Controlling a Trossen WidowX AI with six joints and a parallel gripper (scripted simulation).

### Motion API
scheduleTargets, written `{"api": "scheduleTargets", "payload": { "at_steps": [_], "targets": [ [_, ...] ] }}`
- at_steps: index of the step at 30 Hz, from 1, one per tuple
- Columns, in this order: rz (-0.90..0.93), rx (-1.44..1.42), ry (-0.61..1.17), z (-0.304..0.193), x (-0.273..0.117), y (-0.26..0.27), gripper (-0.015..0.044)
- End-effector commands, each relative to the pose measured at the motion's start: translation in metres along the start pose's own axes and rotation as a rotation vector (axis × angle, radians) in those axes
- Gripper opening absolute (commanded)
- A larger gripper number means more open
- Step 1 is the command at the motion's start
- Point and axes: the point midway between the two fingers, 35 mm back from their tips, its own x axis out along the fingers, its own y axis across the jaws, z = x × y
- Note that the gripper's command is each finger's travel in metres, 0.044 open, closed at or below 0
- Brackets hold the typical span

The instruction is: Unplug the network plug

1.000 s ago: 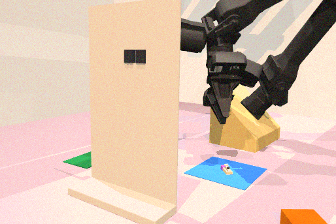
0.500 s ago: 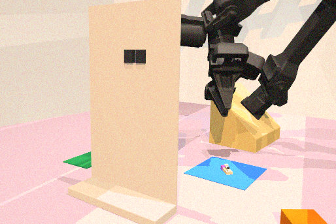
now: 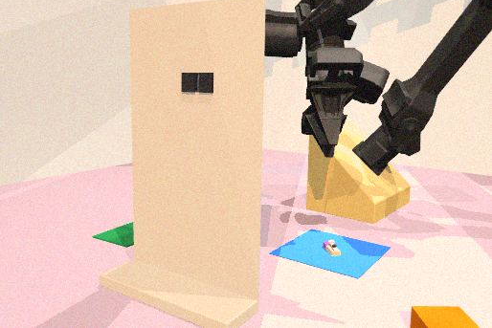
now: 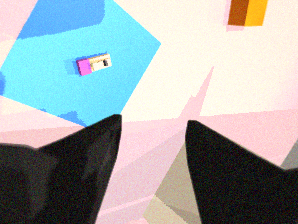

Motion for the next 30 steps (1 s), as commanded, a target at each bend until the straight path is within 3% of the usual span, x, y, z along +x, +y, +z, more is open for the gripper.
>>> {"api": "scheduleTargets", "payload": {
  "at_steps": [1, 26, 30],
  "targets": [
    [0.007, 0.003, 0.020, -0.003, -0.011, -0.009, 0.0156],
    [0.026, 0.062, 0.087, 0.007, -0.079, -0.056, 0.0156],
    [0.026, 0.062, 0.087, 0.007, -0.079, -0.056, 0.0261]
  ]
}}
